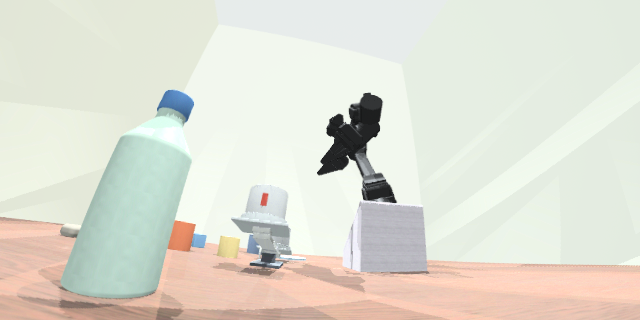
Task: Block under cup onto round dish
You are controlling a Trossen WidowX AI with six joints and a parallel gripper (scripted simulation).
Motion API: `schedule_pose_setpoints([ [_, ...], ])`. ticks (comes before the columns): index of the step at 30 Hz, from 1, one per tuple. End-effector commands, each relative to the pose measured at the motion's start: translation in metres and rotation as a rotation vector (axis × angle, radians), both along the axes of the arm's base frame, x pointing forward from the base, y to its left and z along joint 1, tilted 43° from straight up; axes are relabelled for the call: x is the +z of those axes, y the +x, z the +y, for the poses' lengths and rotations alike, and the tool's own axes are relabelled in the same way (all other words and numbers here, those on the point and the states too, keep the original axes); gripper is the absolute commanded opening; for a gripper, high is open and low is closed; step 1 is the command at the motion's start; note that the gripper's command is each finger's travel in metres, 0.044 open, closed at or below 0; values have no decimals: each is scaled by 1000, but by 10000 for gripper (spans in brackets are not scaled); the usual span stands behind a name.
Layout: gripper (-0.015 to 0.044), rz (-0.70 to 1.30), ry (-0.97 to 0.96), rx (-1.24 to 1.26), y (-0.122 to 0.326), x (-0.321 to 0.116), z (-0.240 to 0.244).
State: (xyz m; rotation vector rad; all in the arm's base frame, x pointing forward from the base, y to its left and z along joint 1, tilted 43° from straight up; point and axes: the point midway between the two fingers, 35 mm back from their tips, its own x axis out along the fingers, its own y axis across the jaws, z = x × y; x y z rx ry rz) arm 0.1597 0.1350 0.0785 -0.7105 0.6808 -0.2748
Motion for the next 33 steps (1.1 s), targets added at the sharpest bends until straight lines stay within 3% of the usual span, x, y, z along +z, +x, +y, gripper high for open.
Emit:
schedule_pose_setpoints([
  [1,440,49,-49,-12,7,1,-4],
  [15,440,404,-315,-36,49,5,-44],
  [33,440,888,-548,165,91,14,-91],
])
